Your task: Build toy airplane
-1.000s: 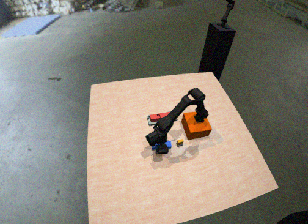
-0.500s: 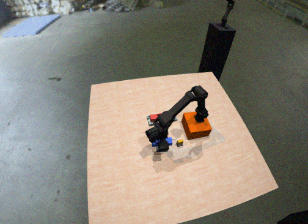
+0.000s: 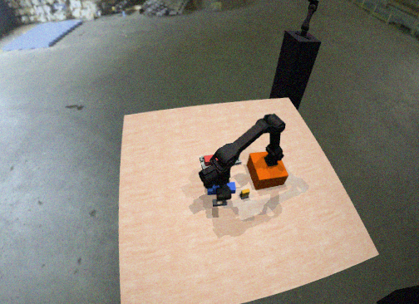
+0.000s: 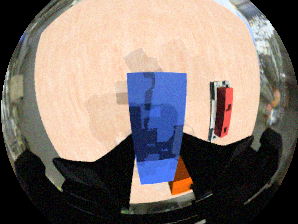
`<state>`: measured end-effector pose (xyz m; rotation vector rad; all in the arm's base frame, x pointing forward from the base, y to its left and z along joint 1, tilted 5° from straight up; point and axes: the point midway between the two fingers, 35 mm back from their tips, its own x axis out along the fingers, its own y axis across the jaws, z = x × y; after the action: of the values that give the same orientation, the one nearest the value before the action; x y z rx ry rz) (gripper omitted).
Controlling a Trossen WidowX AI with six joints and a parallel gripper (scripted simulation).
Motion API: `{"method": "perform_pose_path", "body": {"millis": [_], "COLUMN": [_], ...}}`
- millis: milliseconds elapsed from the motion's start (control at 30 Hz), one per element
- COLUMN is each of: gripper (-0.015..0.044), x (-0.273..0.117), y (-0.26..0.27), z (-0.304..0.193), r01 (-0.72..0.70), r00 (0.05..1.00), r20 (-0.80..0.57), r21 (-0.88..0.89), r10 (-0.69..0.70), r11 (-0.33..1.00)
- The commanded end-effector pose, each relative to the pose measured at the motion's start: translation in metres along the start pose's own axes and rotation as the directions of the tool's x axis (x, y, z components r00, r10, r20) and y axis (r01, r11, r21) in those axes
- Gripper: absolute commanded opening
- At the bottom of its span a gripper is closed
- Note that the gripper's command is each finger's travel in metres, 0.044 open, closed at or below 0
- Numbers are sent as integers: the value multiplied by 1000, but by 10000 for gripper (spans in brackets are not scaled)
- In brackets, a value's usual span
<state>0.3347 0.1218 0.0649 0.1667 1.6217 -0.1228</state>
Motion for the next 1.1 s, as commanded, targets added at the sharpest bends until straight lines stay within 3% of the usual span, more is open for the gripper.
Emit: {"method": "perform_pose_path", "body": {"millis": [0,1067], "gripper": [0,0], "x": [-3,12], "y": [-7,-108], "z": [3,28], "r01": [-2,0], "r00": [1000,1000], "r20": [4,12], "r21": [33,523], "r10": [2,-7], "r11": [999,852]}}
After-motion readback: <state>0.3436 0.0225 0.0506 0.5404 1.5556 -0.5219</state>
